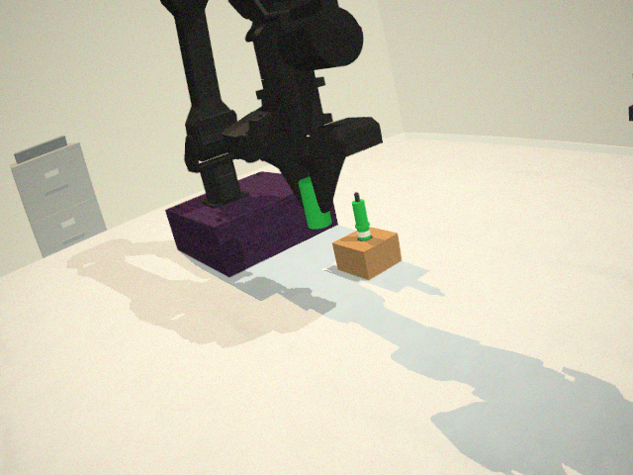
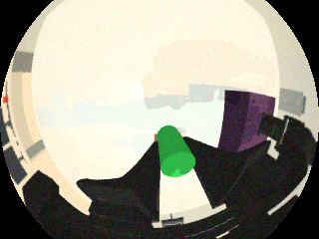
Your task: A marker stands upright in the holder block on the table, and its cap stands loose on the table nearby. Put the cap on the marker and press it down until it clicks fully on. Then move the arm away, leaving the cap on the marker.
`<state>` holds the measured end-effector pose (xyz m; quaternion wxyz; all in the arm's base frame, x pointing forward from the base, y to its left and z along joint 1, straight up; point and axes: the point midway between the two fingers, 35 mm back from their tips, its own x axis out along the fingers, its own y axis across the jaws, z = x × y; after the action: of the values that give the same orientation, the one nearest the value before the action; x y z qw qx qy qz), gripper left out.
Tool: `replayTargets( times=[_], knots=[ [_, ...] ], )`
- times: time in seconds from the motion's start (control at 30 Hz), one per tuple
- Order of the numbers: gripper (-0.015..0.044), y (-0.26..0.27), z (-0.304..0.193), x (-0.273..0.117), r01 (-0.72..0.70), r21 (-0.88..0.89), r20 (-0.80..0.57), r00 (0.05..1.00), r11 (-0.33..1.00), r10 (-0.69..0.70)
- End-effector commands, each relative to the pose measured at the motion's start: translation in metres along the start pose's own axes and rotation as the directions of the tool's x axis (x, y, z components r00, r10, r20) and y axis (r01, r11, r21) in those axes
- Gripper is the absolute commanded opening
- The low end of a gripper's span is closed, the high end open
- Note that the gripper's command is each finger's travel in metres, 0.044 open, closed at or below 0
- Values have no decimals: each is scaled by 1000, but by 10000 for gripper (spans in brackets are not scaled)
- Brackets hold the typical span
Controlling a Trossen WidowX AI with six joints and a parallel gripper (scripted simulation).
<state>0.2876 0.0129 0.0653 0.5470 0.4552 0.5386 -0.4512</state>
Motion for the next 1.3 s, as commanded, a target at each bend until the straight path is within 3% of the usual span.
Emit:
replayTargets(
  times=[0.0, 0.6, 1.27],
  knots=[
    [0, 3, -13, -9, -12, 7, 0, 1000, 1000, 12],
    [0, -6, -68, -32, -9, 22, -8, 1000, 1000, 9],
    [0, -5, -70, -13, -9, 22, -8, 1000, 1000, 9]
  ],
)
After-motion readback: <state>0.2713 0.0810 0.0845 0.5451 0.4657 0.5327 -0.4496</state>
